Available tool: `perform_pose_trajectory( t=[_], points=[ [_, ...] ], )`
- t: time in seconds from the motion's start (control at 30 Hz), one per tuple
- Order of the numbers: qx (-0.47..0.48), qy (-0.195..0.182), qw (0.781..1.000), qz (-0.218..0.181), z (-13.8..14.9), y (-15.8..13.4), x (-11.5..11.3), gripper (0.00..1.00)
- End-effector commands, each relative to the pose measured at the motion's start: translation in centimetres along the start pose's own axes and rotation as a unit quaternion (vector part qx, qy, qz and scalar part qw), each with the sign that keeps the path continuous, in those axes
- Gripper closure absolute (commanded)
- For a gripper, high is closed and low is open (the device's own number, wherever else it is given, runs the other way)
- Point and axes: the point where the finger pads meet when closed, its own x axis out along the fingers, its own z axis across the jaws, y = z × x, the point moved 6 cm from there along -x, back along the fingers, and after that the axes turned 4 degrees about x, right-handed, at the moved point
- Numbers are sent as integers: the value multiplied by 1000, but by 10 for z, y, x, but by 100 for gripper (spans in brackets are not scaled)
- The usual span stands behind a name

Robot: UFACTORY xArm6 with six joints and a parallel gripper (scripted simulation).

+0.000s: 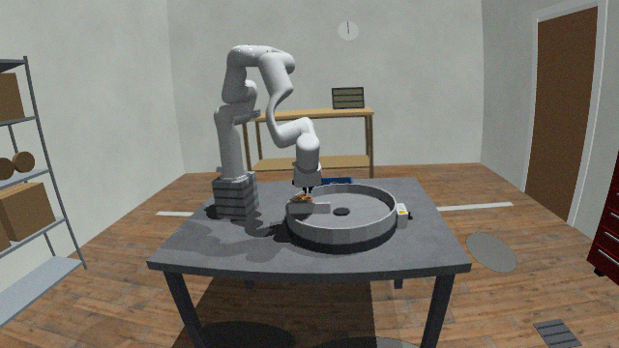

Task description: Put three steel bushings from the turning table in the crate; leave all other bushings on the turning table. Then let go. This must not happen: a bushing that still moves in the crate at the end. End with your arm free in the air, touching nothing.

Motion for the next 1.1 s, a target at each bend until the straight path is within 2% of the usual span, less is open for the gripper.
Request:
perform_pose_trajectory(
  t=[0.0,0.37,0.6,1.07],
  points=[
    [3,-4,1000,0,-2,-5,-6,90],
    [3,-4,1000,0,-2,-5,-5,90],
    [3,-4,1000,0,-1,-19,11,90],
    [3,-4,1000,0,-1,-20,12,90]
  ],
)
